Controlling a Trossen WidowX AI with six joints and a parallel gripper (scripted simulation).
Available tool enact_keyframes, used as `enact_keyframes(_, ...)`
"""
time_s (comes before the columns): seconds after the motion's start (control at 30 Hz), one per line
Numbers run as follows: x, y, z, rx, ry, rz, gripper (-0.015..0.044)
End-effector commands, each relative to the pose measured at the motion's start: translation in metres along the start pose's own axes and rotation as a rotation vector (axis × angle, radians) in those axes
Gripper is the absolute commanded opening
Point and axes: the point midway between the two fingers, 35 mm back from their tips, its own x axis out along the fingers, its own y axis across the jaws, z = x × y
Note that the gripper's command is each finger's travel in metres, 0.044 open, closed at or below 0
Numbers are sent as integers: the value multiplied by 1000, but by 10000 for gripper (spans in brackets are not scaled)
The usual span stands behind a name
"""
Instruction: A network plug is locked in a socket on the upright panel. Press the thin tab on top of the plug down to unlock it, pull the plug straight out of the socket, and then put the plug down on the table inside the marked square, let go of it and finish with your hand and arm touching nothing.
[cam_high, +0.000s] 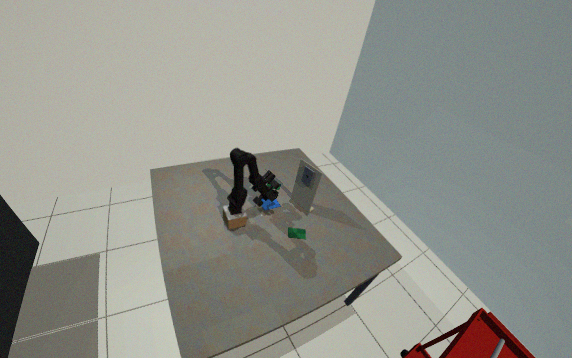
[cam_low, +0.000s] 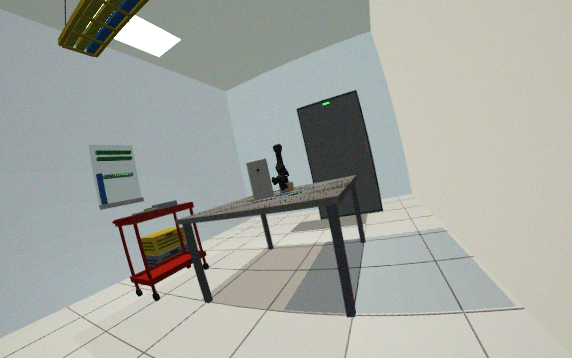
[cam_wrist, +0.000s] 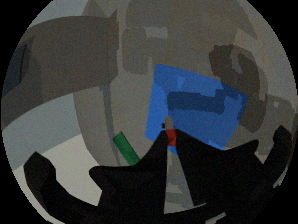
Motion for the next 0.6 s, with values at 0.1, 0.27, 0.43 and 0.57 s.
enact_keyframes(0.1, 5, -7, -1, 1, 6, -9, 0)
enact_keyframes(0.27, 8, -10, -1, 1, 6, -9, 0)
enact_keyframes(0.43, 9, -12, -1, 1, 7, -10, 0)
enact_keyframes(0.57, 10, -12, 0, 1, 7, -10, 0)
